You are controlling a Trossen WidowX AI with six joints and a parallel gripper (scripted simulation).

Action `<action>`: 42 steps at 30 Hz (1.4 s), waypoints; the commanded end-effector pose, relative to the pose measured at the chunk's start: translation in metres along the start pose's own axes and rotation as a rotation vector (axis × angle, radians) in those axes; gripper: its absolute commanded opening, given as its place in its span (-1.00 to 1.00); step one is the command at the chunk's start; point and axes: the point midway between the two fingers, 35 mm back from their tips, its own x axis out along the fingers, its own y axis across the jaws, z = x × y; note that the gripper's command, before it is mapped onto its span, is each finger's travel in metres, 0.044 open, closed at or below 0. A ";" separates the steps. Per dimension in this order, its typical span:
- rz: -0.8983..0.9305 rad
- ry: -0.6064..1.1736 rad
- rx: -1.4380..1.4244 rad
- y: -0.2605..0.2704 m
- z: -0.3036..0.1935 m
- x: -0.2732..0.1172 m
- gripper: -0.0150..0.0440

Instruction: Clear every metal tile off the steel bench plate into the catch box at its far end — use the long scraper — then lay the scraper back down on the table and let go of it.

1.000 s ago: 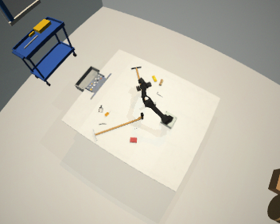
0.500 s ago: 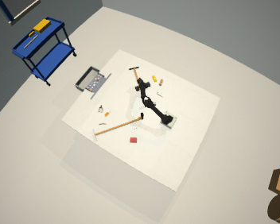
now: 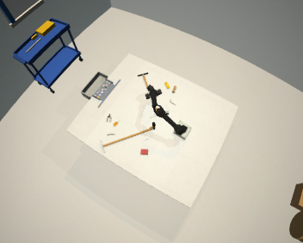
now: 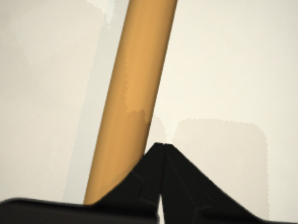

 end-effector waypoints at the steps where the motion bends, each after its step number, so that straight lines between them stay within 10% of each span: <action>1: 0.000 0.000 0.000 0.000 0.001 -0.002 -0.49; 42: 0.033 -0.003 -0.093 -0.032 0.050 -0.104 -0.49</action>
